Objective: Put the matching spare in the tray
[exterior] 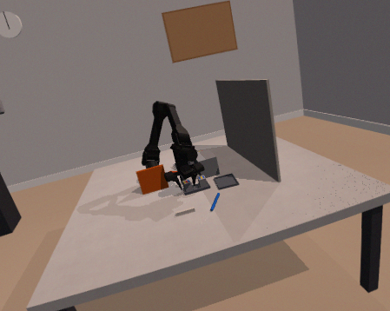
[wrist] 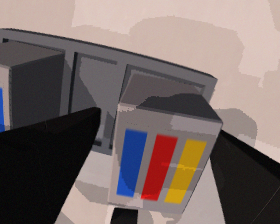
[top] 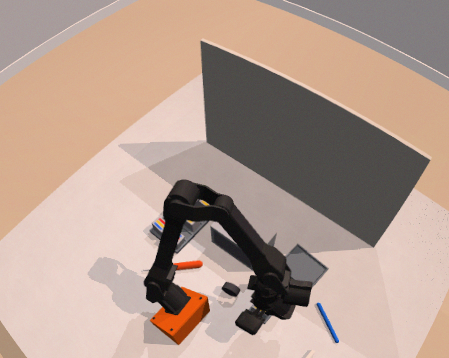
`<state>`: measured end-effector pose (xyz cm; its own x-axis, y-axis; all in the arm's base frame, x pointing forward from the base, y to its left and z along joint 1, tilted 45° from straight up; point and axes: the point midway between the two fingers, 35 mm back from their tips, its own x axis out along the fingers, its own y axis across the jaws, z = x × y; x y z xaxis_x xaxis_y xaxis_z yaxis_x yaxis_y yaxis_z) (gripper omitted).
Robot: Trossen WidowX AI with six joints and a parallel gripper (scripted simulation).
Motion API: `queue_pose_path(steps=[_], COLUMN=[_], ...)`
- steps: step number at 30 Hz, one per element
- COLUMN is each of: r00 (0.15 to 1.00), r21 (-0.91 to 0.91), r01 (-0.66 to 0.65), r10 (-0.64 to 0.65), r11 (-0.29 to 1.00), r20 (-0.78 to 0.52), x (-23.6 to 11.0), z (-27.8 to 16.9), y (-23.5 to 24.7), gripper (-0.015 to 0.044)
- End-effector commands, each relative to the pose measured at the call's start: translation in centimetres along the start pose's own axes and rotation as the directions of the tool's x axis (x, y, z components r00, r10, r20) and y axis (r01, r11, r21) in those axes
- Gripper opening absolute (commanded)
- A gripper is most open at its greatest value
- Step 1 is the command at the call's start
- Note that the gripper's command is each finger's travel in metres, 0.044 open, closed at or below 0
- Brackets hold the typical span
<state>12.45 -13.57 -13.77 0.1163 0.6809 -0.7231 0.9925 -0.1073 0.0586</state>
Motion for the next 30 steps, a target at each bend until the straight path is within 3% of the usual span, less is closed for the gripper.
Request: queue_pose_path(steps=[1, 7, 12, 19, 24, 30], r00=[1.000, 1.000, 1.000, 1.000, 1.000, 1.000], r21=[0.004, 0.004, 0.000, 0.000, 0.000, 0.000], r01=[-0.003, -0.003, 0.000, 0.000, 0.000, 0.000], r10=[0.003, 0.003, 0.000, 0.000, 0.000, 0.000], r11=[1.000, 1.000, 1.000, 1.000, 1.000, 1.000], r20=[-0.006, -0.006, 0.000, 0.000, 0.000, 0.000], x=[0.14, 0.14, 0.00, 0.00, 0.00, 0.00], z=[-0.08, -0.08, 0.00, 0.00, 0.00, 0.00], y=[0.00, 0.00, 0.00, 0.00, 0.00, 0.00], gripper=[0.0300, 0.0300, 0.0169, 0.0122, 0.0000, 0.0000])
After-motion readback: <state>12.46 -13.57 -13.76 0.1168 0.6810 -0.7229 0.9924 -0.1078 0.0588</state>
